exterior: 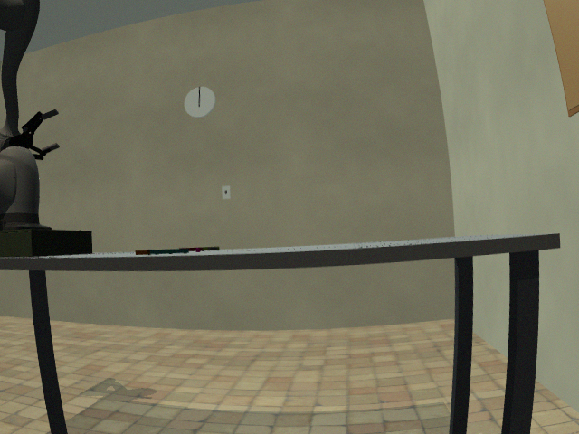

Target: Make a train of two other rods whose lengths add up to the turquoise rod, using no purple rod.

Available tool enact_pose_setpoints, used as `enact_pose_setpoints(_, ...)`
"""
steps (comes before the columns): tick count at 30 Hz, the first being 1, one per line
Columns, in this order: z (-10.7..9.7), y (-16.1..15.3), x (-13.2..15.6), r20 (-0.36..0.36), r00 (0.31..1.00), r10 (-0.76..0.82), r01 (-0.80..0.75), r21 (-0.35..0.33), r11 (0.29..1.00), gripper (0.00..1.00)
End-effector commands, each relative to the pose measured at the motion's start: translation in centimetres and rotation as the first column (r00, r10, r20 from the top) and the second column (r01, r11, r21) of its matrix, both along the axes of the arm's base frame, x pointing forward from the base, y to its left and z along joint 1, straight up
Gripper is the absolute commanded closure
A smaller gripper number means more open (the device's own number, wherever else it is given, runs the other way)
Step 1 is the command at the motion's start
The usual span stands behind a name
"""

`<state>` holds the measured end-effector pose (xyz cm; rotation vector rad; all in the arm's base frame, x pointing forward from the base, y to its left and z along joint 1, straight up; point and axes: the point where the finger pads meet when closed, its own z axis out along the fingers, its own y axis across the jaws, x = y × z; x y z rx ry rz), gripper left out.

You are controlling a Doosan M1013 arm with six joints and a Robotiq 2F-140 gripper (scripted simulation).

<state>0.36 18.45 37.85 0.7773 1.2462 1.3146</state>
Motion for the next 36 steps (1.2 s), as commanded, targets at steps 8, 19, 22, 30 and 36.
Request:
enact_pose_setpoints(8,0.0,0.0,0.0,0.000,1.000,0.000,0.000,0.000,1.000,0.00)
enact_pose_setpoints(19,0.0,0.0,0.0,0.000,1.000,0.000,0.000,0.000,1.000,0.00)
enact_pose_setpoints(22,-0.1,0.0,0.1,-0.004,1.000,-0.005,0.005,0.000,1.000,0.00)
enact_pose_setpoints(30,-1.6,0.4,1.0,-0.063,0.995,-0.081,0.081,0.004,0.997,0.00)
enact_pose_setpoints(36,-3.4,0.8,1.9,-0.129,0.978,-0.165,0.168,0.011,0.986,0.00)
